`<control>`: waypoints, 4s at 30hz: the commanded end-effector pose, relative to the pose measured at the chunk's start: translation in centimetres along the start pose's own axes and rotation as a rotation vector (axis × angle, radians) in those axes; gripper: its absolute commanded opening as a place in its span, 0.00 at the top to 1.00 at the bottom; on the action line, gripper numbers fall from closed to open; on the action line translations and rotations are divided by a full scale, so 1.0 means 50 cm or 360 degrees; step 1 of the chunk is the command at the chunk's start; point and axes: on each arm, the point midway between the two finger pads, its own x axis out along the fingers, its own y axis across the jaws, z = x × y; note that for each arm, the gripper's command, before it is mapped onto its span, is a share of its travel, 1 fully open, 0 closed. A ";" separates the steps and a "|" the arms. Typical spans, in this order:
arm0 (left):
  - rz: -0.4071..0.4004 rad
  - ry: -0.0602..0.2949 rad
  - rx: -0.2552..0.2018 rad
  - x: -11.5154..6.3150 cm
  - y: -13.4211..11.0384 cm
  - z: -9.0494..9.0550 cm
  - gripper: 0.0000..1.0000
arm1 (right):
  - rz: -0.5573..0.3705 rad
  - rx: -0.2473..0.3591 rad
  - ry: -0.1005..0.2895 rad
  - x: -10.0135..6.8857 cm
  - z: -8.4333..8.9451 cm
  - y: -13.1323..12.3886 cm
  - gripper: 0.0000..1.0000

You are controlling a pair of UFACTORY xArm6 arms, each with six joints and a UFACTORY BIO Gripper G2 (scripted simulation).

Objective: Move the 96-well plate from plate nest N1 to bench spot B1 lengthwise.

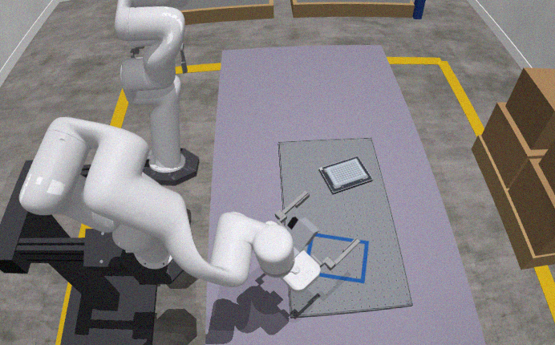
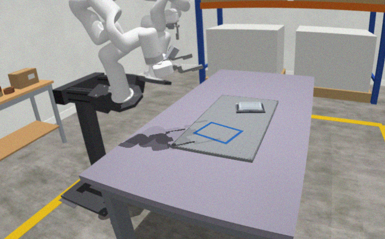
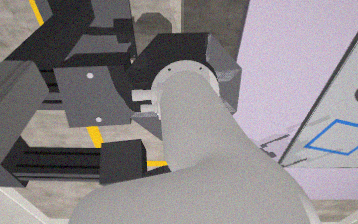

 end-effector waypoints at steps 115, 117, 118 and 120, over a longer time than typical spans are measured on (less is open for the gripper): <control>0.0001 -0.0003 0.0000 -0.001 0.000 0.001 0.00 | -0.0598 -0.0227 0.0208 0.500 -0.490 0.266 0.63; 0.0001 -0.0003 0.0000 -0.001 0.000 0.001 0.00 | -0.0598 -0.0227 0.0208 0.513 -0.502 0.274 0.63; 0.0001 -0.0003 0.0000 -0.001 0.000 0.001 0.00 | -0.0598 -0.0227 0.0207 0.519 -0.509 0.279 0.63; 0.0001 -0.0003 0.0000 -0.001 0.000 0.001 0.00 | -0.0598 -0.0227 0.0207 0.532 -0.521 0.287 0.63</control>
